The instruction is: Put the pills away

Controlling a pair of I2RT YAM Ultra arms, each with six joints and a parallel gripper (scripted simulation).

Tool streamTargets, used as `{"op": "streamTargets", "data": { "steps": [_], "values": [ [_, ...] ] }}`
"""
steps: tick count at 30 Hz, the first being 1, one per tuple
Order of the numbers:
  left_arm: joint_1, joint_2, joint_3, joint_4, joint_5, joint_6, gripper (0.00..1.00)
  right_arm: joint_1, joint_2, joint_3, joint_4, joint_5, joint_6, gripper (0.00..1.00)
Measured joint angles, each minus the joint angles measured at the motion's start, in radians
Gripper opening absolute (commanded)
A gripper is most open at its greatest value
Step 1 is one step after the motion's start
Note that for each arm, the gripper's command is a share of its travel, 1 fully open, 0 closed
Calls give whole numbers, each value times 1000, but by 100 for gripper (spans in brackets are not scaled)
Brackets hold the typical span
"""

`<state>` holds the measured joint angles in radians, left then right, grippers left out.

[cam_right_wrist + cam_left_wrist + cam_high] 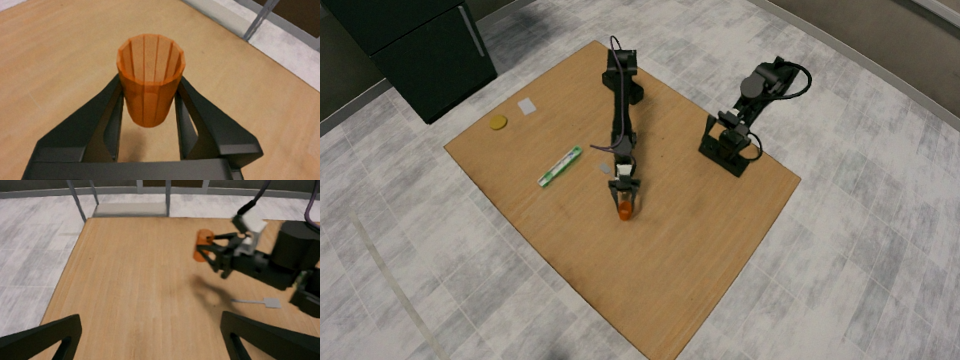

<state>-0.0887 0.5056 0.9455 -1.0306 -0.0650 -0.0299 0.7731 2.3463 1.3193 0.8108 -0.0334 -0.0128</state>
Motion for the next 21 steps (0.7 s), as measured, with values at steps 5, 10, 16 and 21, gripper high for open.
{"op": "streamTargets", "data": {
  "steps": [5, 10, 16, 21],
  "values": [
    [0, 0, 0, 0, 0, 0, 100, 66, 52, 135, -67, 31, 7, 36],
    [0, 0, 0, 0, 0, 0, 100, 93, 122, 291, -136, 58, 13, 36],
    [0, 0, 0, 0, 0, 0, 100, 113, 183, 426, -203, 82, 18, 36],
    [0, 0, 0, 0, 0, 0, 100, 123, 203, 472, -231, 89, 19, 36]
  ]
}}
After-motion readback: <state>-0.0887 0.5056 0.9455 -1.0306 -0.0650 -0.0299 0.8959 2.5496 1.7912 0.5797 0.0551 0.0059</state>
